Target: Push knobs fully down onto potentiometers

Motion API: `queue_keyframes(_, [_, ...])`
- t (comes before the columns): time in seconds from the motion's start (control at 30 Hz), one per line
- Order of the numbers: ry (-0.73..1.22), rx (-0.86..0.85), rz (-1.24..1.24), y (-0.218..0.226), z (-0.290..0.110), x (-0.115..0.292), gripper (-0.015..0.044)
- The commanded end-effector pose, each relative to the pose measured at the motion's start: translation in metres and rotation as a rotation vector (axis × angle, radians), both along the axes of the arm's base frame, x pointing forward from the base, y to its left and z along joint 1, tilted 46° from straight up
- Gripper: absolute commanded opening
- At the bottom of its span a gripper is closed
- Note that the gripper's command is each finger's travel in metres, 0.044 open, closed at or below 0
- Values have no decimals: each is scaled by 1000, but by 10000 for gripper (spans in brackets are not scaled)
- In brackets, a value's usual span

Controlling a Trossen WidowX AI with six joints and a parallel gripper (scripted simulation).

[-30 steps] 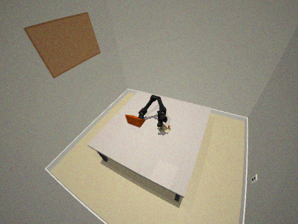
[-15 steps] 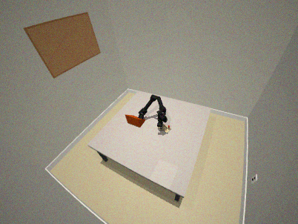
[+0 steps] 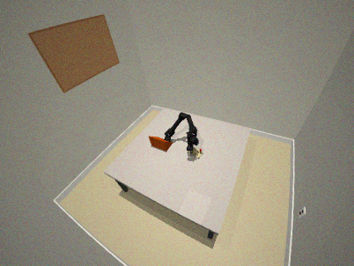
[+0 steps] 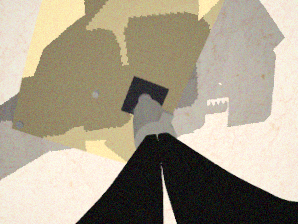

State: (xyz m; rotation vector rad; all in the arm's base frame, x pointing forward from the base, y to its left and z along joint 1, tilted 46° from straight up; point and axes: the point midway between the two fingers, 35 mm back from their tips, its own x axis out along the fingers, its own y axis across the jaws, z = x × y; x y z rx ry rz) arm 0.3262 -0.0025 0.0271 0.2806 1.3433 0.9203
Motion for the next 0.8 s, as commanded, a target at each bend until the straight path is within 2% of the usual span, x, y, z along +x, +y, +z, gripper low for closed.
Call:
queue_keyframes(0.0, [10,14,41,19,-14,1,0])
queue_keyframes(0.77, [9,14,41,26,-21,0,0])
